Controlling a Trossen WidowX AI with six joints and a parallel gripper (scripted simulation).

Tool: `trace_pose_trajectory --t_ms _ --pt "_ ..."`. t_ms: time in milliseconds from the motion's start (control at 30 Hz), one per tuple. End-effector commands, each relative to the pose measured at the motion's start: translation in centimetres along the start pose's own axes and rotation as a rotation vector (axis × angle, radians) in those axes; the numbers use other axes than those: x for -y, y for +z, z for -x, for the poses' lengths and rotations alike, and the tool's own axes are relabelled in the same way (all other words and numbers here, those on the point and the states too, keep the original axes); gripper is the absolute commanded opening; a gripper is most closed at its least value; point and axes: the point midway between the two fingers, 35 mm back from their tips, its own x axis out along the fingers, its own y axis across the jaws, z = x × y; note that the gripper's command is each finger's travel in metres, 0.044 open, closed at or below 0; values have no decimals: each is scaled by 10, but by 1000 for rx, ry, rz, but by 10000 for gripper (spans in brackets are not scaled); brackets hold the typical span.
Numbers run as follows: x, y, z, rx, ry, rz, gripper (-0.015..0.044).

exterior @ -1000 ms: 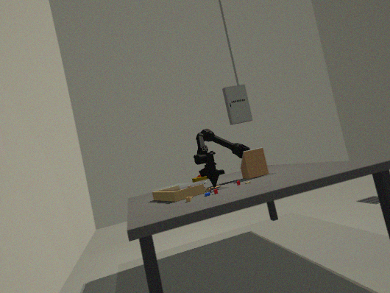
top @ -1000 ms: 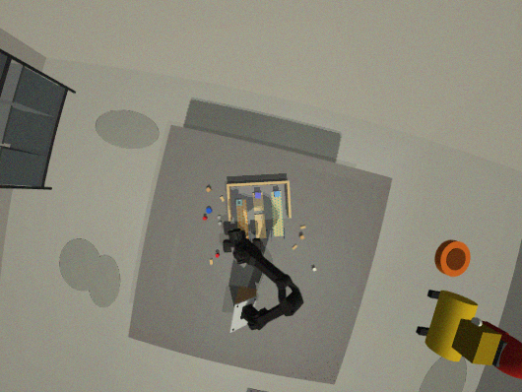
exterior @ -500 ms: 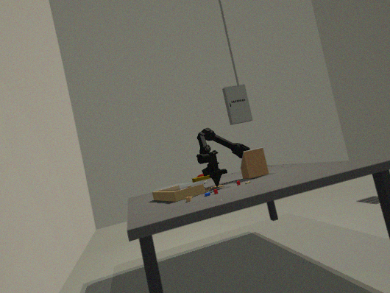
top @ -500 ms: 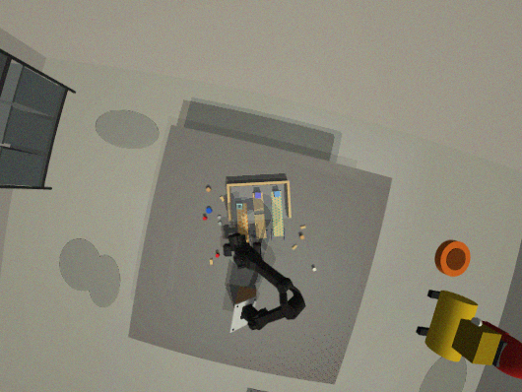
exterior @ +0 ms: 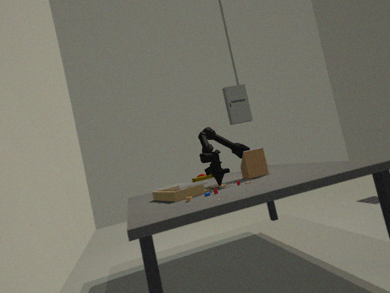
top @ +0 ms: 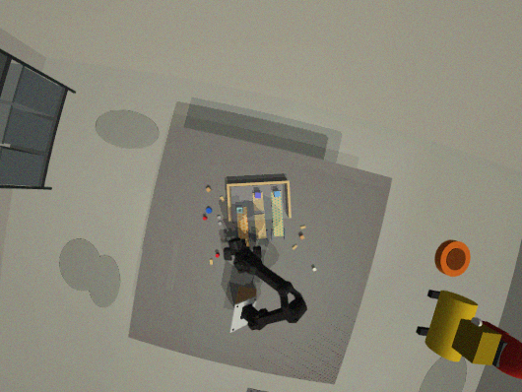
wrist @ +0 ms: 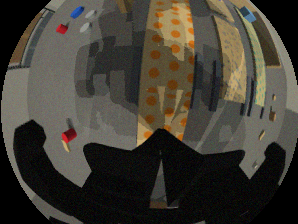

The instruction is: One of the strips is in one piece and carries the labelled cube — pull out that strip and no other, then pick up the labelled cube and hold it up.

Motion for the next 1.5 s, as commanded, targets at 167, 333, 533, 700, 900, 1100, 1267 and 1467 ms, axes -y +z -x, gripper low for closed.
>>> trace_pose_trajectory --t_ms 167,333,533,700,900,1100,1267,1467 --pt "0 -23 -6 -33 3 13 0" --pt "0 -29 -5 -34 4 13 0" --pt "-1 -37 -5 -34 4 13 0" --pt "-1 -43 -5 -34 4 14 0" --pt "-1 -51 -5 -34 4 14 0" --pt "-1 -58 -5 -35 4 14 0" --pt "-1 -63 -4 -35 4 14 0" --pt "-1 -70 -4 -35 4 15 0"
